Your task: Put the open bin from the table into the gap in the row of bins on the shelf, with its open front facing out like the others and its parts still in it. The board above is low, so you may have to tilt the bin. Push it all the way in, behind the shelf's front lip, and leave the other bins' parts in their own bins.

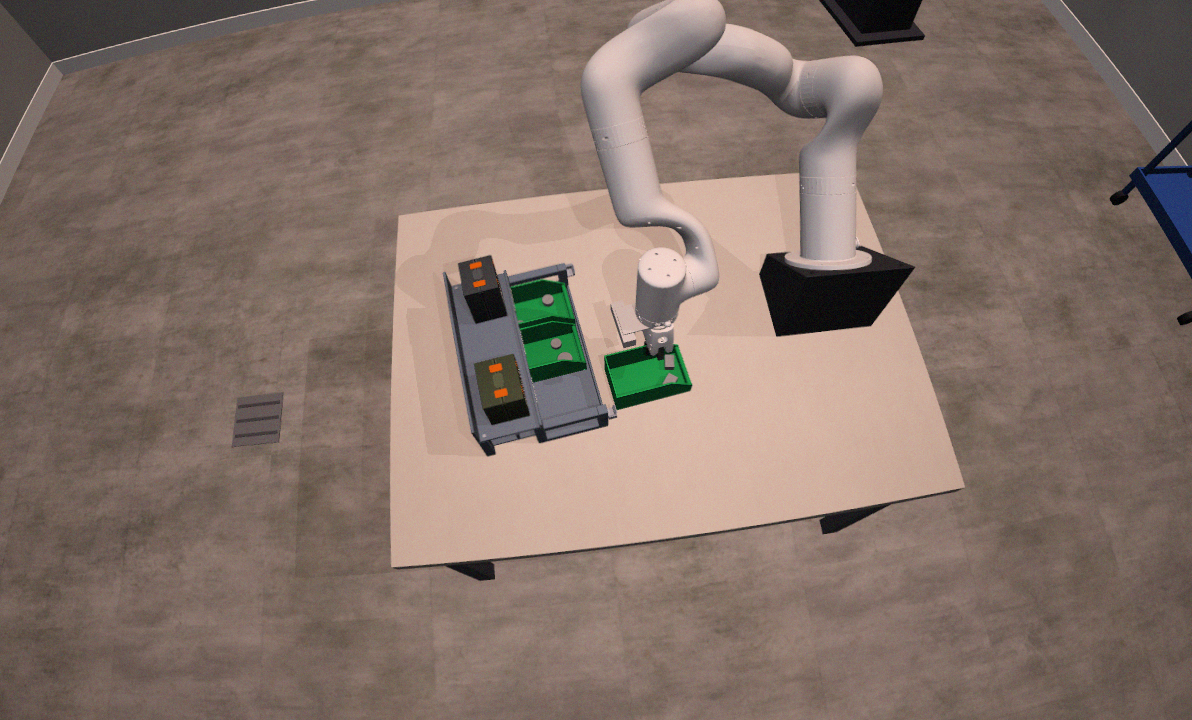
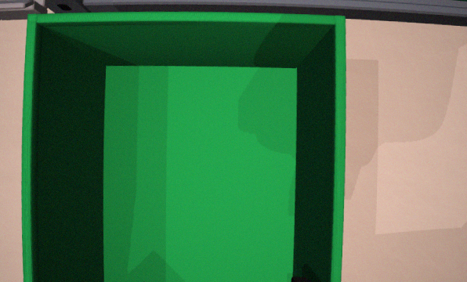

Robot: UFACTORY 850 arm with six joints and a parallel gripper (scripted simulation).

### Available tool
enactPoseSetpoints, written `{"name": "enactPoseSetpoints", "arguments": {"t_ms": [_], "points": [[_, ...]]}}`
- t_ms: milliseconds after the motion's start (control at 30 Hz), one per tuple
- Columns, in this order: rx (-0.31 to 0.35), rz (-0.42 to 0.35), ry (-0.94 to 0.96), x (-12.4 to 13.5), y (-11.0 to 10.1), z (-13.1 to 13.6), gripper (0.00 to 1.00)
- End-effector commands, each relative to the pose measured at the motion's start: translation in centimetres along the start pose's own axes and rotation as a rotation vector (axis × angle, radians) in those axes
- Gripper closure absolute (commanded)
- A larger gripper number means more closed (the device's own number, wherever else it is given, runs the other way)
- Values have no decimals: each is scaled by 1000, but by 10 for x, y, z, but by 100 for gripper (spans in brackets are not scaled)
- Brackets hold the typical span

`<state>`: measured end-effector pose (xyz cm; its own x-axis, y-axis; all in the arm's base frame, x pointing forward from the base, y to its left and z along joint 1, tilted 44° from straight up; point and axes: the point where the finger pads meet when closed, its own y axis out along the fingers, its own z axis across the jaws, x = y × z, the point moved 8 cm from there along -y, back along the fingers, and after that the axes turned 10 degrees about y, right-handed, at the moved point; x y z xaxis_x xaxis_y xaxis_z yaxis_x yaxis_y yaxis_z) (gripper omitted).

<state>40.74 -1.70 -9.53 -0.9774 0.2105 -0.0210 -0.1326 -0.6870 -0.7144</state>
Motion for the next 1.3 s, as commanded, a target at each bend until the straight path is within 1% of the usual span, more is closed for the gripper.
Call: {"name": "enactPoseSetpoints", "arguments": {"t_ms": [0, 200, 600, 633, 1267], "points": [[-1, 1, 0, -1, -1, 0, 100], [-1, 1, 0, 4, 4, 0, 100], [-1, 1, 0, 4, 4, 0, 100], [-1, 1, 0, 3, 4, 0, 71], [-1, 1, 0, 3, 4, 0, 71]]}}
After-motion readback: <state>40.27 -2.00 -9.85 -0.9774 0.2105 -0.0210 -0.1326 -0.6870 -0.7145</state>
